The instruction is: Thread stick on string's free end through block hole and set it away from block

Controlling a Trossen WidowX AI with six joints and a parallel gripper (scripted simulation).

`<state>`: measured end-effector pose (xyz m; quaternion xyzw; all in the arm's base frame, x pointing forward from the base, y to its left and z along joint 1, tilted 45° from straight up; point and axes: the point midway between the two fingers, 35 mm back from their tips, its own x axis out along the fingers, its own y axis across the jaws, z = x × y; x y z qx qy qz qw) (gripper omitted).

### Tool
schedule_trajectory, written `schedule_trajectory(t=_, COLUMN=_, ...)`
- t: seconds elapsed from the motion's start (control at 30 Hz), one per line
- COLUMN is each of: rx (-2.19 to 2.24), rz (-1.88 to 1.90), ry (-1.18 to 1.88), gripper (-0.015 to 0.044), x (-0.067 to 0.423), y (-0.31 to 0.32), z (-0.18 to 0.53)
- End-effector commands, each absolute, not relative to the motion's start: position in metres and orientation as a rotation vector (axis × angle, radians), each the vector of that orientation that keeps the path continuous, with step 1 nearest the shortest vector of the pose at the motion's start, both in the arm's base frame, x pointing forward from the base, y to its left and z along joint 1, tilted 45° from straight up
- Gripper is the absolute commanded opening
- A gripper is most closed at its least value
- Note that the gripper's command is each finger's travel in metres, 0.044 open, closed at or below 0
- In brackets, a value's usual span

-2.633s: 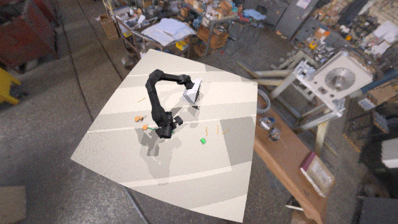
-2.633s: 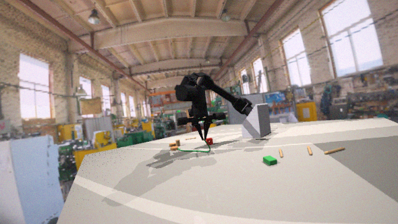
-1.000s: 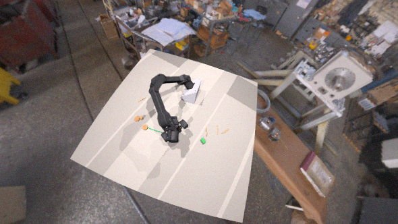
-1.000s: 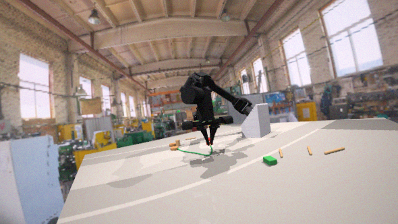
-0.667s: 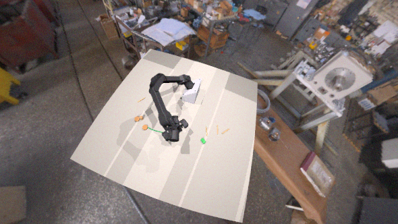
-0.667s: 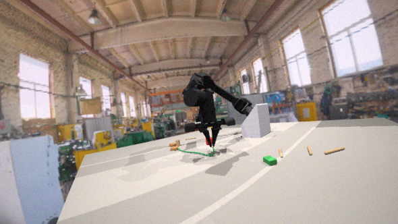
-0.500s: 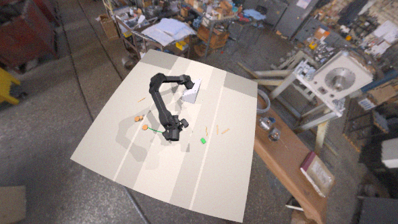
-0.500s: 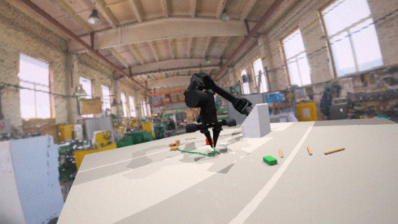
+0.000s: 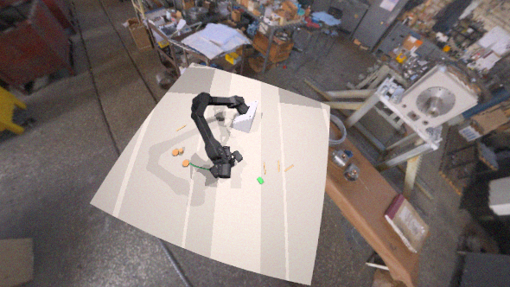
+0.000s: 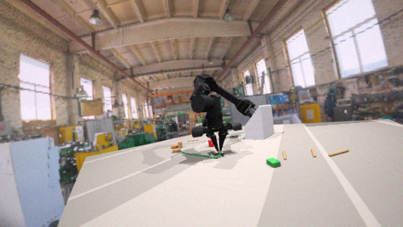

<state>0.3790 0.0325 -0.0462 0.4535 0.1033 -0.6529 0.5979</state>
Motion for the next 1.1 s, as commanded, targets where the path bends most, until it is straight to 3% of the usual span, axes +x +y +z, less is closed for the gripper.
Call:
schedule_trajectory(t=0.0, rx=1.052, rz=-1.508, ry=0.239, gripper=0.0000, x=0.375, y=0.029, z=-0.046)
schedule_trajectory(t=1.07, rx=1.053, rz=-1.508, ry=0.242, gripper=0.0000, x=0.359, y=0.005, z=-0.030)
